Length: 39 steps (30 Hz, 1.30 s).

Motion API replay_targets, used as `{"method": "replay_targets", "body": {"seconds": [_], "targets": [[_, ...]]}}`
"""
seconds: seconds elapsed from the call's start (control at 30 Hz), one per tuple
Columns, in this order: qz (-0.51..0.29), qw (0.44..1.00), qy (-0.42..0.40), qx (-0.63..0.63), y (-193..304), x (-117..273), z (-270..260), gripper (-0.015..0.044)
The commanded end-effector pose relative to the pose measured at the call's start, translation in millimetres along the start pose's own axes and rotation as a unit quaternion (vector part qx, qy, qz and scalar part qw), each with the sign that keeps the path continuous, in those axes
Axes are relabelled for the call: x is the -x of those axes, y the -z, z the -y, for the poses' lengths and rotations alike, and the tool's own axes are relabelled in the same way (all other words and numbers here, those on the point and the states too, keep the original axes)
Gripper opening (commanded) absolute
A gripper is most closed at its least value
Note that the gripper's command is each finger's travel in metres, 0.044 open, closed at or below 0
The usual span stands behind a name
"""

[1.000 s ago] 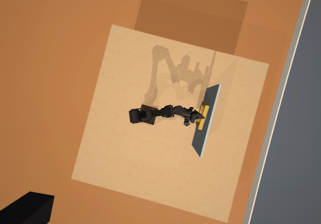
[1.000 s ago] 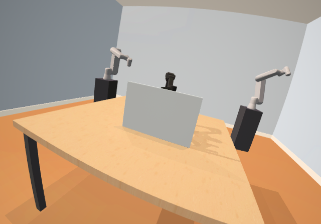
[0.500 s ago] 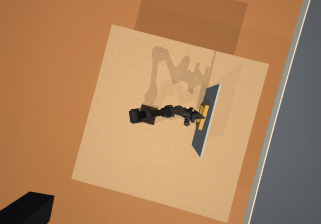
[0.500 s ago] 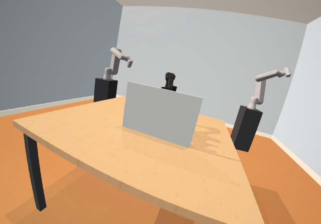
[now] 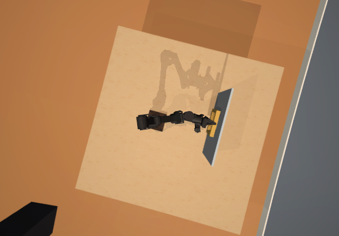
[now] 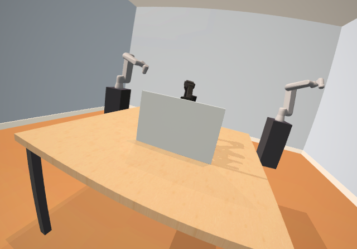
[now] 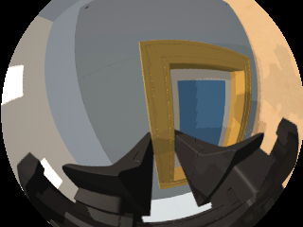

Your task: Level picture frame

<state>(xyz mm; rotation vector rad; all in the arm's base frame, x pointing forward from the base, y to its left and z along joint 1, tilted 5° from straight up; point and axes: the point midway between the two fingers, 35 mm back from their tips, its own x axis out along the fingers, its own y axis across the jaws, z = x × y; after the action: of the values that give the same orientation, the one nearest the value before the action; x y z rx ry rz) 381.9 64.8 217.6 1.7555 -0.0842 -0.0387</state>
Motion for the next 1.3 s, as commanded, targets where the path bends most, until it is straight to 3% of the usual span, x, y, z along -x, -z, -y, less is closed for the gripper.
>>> {"method": "replay_targets", "body": {"seconds": [0.0,0.6,0.93,1.1,1.27], "targets": [[0.001,1.000,0.000,0.014,0,0,0,0.0000],[0.001,0.998,0.000,0.059,0,0,1,0.0000],[0.000,0.999,0.000,0.049,0,0,1,0.0260],[0.000,0.999,0.000,0.042,2,7,0,0.0260],[0.002,1.000,0.002,-0.011,6,58,-3,0.0260]]}}
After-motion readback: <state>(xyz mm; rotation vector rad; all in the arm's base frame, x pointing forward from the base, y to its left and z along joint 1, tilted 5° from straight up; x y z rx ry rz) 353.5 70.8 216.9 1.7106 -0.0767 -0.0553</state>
